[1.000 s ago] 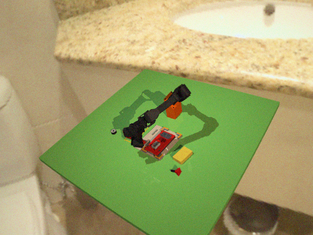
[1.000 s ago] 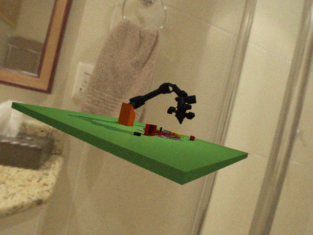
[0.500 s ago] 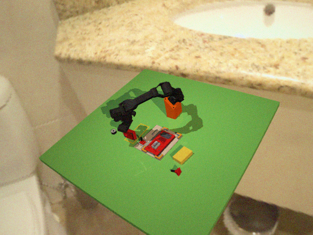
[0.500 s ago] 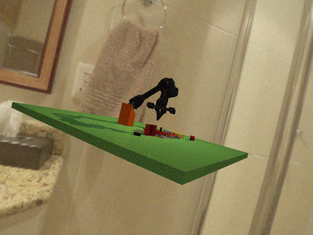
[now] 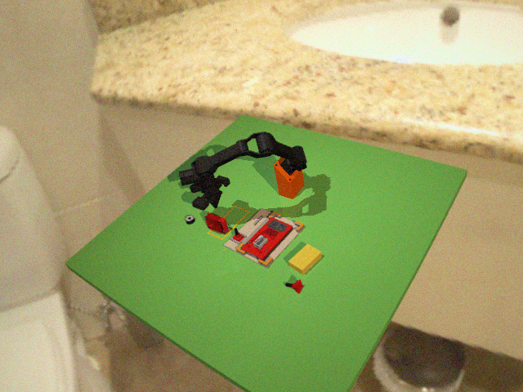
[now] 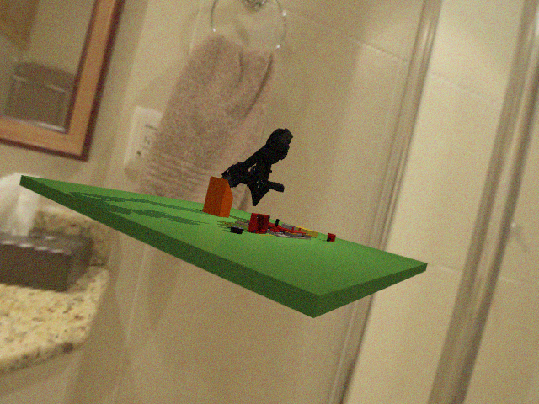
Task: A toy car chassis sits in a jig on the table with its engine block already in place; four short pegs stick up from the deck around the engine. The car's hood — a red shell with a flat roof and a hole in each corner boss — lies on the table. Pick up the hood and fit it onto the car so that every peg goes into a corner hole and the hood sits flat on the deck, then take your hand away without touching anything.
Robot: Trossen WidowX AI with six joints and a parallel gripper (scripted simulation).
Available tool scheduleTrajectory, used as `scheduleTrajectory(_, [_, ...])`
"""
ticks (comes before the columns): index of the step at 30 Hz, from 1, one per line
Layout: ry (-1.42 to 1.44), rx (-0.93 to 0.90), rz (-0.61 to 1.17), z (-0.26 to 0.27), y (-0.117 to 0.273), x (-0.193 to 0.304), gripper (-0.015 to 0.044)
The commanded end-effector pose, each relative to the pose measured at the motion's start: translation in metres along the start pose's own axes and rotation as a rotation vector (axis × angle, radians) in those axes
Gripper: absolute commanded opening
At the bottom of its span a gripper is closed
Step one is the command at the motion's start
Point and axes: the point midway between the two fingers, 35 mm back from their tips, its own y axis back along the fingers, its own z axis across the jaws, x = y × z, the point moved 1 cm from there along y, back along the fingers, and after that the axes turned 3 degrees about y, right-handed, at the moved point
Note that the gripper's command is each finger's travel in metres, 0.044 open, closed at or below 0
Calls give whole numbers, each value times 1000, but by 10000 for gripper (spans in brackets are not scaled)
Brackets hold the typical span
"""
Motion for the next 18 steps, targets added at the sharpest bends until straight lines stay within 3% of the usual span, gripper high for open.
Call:
scheduleTrajectory(1, [-12, 11, 20, -3, -25, 2, 0])
scheduleTrajectory(5, [-12, 11, 22, -4, -42, 3, 0])
scheduleTrajectory(18, [-12, 11, 22, -2, -42, 3, 0])
